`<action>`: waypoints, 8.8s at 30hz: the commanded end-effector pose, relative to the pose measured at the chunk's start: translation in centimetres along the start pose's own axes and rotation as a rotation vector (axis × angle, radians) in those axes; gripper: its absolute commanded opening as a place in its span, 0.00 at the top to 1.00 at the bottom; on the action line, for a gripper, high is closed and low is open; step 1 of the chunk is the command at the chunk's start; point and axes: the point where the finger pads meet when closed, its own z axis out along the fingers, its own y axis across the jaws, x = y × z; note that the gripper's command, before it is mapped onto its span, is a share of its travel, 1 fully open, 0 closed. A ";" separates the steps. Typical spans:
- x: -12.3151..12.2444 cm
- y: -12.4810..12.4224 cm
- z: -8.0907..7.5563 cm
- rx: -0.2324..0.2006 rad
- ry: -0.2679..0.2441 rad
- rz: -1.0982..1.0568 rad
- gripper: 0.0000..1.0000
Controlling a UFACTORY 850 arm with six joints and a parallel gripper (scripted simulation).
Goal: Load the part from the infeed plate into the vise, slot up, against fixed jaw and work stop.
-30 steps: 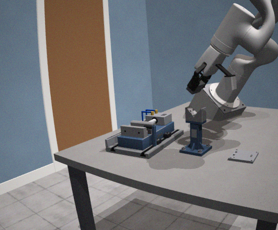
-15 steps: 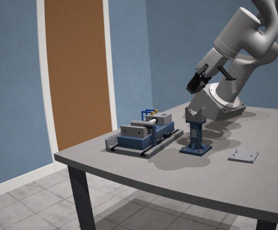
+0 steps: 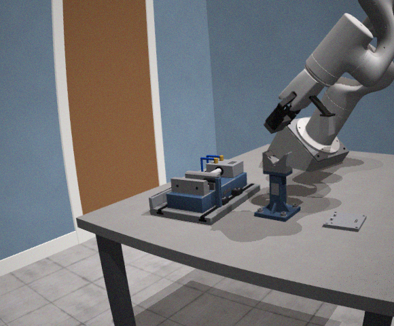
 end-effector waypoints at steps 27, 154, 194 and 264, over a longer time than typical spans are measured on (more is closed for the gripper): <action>0.0 0.1 -0.1 -0.002 -0.007 0.001 1.00; 5.3 0.1 5.4 -0.002 -0.007 0.001 1.00; 5.3 0.1 5.4 -0.002 -0.007 0.001 0.11; 5.6 0.0 5.6 -0.001 -0.004 0.001 0.11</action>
